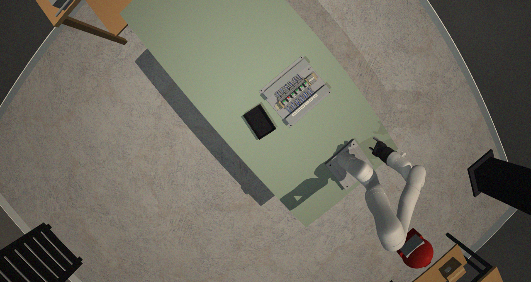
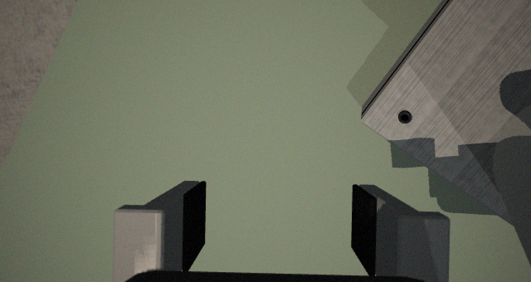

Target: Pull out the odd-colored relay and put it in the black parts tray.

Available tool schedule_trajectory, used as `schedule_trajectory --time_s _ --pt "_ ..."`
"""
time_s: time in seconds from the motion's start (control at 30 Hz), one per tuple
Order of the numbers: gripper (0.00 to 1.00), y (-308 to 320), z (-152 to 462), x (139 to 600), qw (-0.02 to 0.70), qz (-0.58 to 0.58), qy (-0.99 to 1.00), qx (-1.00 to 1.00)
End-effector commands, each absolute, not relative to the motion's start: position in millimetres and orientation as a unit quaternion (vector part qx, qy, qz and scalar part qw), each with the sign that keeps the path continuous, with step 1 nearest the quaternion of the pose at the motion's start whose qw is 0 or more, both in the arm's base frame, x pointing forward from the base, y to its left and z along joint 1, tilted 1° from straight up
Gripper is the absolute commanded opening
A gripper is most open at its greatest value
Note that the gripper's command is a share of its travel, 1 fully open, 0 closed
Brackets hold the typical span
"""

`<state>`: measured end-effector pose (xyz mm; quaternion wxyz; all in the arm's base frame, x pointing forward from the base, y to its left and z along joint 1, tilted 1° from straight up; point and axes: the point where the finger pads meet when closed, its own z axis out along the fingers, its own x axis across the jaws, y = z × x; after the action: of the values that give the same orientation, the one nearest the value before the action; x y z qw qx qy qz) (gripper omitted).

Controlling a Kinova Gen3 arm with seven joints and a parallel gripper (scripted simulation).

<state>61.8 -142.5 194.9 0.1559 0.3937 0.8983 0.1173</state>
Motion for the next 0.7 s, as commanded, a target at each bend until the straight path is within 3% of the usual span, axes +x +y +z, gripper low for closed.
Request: schedule_trajectory --time_s 0.0,0.67 --pt "1.0 -142.8 195.1 61.9 0.156 0.117 0.898 0.394" --pt "0.98 -142.8 195.1 61.9 0.156 0.117 0.898 0.394"
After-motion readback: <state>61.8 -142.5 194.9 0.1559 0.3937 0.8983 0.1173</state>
